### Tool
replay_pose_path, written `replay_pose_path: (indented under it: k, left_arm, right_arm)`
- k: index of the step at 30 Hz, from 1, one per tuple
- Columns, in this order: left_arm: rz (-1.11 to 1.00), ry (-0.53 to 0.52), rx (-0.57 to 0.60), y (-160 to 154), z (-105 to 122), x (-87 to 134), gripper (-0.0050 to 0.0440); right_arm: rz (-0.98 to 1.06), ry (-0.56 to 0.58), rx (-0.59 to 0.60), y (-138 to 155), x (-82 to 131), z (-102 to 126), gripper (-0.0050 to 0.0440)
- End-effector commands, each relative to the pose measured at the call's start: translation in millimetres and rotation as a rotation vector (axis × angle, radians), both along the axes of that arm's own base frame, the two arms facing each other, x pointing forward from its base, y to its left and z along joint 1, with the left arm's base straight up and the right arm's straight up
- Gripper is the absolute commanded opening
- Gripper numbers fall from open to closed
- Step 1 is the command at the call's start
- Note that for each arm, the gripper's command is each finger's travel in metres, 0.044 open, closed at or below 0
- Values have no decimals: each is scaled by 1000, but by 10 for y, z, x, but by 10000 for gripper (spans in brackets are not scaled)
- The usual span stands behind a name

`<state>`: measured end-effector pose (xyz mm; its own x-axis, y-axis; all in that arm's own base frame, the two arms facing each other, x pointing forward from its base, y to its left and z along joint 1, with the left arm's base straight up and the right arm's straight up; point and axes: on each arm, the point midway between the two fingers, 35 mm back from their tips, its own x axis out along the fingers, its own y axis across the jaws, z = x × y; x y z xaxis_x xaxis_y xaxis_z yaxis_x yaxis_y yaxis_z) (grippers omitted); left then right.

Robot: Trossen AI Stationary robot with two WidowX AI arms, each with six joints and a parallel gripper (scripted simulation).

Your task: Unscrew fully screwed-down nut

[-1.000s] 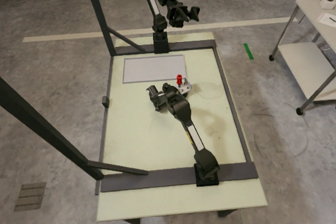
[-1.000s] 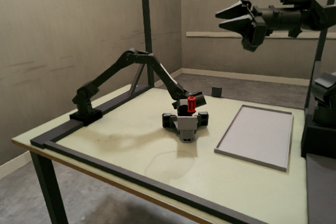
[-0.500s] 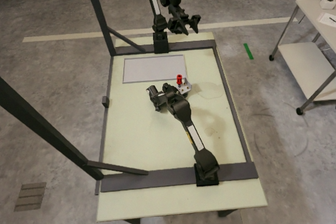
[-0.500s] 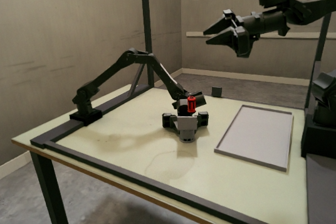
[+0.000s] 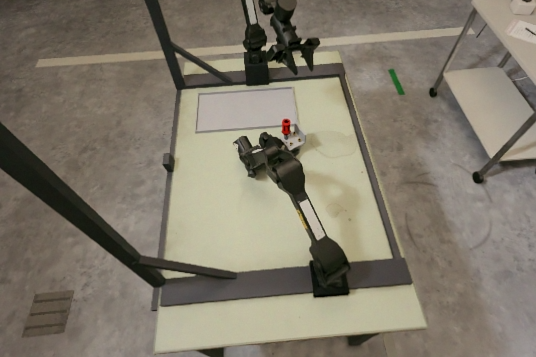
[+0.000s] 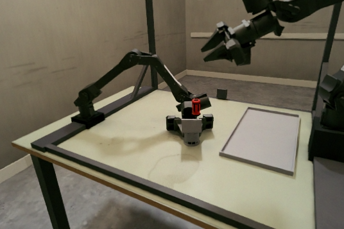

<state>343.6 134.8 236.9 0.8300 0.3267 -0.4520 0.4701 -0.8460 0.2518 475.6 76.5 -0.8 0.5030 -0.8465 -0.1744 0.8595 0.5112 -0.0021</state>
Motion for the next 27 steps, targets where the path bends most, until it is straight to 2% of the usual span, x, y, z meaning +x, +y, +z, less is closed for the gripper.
replay_pose_path:
  k: [1,14,19,27]
  left_arm:
    - [-8,-7,-1,-7,108,53,300]
    - [-61,247,-92,-162,-360,234,300]
    - [-61,247,-92,-162,-361,234,300]
    - [-94,421,-142,-290,-658,280,300]
  right_arm:
    - [-1,-46,23,15,54,229,245]
    - [-1,-46,23,15,54,229,245]
    - [-1,-46,23,15,54,229,245]
    - [-1,-46,23,15,54,229,245]
